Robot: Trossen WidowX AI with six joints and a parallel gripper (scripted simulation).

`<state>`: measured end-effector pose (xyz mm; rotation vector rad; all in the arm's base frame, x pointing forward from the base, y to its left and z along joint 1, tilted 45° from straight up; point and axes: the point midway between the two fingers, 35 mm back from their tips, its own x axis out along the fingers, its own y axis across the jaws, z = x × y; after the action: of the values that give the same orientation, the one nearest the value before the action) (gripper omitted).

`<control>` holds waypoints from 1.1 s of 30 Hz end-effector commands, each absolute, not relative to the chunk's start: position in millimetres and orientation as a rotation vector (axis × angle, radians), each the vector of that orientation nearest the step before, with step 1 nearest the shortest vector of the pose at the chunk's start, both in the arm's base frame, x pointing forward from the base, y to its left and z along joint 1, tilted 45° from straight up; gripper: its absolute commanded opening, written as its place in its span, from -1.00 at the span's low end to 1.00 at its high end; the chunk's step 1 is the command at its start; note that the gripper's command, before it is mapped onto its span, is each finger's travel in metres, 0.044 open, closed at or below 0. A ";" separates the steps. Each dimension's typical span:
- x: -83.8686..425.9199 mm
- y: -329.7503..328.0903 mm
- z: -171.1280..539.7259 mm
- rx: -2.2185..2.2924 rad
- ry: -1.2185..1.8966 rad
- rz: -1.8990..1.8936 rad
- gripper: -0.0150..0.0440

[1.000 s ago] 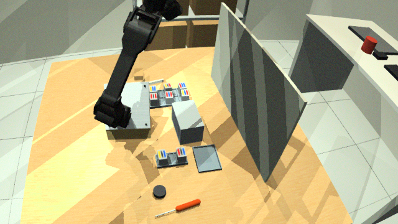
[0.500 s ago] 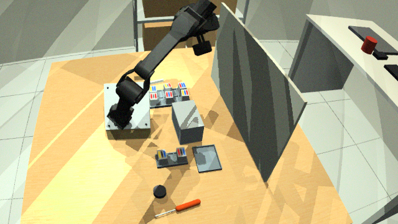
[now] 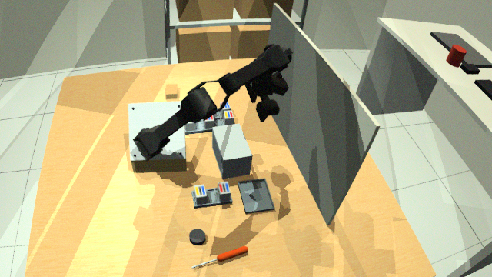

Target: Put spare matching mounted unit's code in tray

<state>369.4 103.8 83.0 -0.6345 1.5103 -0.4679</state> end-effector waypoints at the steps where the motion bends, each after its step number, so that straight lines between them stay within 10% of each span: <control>1: 370.5 91.2 81.0 -0.703 1.536 -0.504 1.00; 33: 330.0 14.7 95.3 -0.366 1.374 -0.806 1.00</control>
<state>348.1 33.4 66.0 -0.5133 1.4613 -0.6822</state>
